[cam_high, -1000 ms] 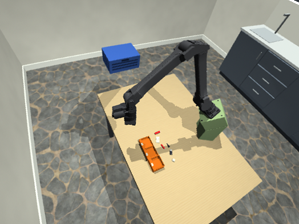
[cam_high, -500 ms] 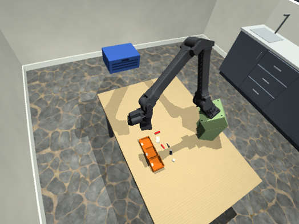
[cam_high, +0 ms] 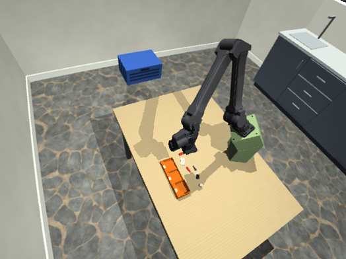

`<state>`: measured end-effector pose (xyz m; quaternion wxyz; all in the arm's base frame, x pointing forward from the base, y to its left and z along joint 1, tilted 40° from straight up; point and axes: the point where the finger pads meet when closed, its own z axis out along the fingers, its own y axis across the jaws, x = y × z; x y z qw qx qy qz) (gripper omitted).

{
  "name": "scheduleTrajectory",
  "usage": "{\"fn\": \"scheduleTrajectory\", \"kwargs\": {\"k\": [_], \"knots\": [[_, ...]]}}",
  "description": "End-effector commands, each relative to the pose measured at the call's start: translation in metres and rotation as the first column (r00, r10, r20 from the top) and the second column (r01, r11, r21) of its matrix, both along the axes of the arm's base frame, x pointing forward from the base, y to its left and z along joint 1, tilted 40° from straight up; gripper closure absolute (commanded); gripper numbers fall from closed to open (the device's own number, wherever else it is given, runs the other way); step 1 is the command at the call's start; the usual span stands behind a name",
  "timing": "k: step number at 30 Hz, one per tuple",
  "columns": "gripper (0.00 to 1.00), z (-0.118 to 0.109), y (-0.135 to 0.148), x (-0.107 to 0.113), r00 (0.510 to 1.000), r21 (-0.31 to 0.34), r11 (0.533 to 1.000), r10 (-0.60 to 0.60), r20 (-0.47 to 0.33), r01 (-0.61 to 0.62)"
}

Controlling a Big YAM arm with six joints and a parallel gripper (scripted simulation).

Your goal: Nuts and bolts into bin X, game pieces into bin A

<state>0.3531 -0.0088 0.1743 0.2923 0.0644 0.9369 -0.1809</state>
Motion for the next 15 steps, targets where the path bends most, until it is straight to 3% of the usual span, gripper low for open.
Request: {"fn": "scheduleTrajectory", "kwargs": {"k": [1,3,5,7,12,15], "knots": [[0.91,-0.01,0.016,-0.016,0.999,-0.003,0.999,0.046,0.024,-0.046],[0.91,-0.016,0.019,-0.022,0.999,-0.003,0.999,0.046,0.023,-0.046],[0.91,-0.029,0.024,-0.033,0.992,-0.032,0.992,0.125,-0.004,-0.125],[0.91,-0.041,0.028,-0.044,0.994,-0.021,0.994,0.107,0.004,-0.107],[0.91,-0.042,0.028,-0.044,0.994,-0.021,0.994,0.107,0.004,-0.107],[0.91,-0.028,0.023,-0.032,0.996,-0.021,0.996,0.092,0.016,-0.092]]}}
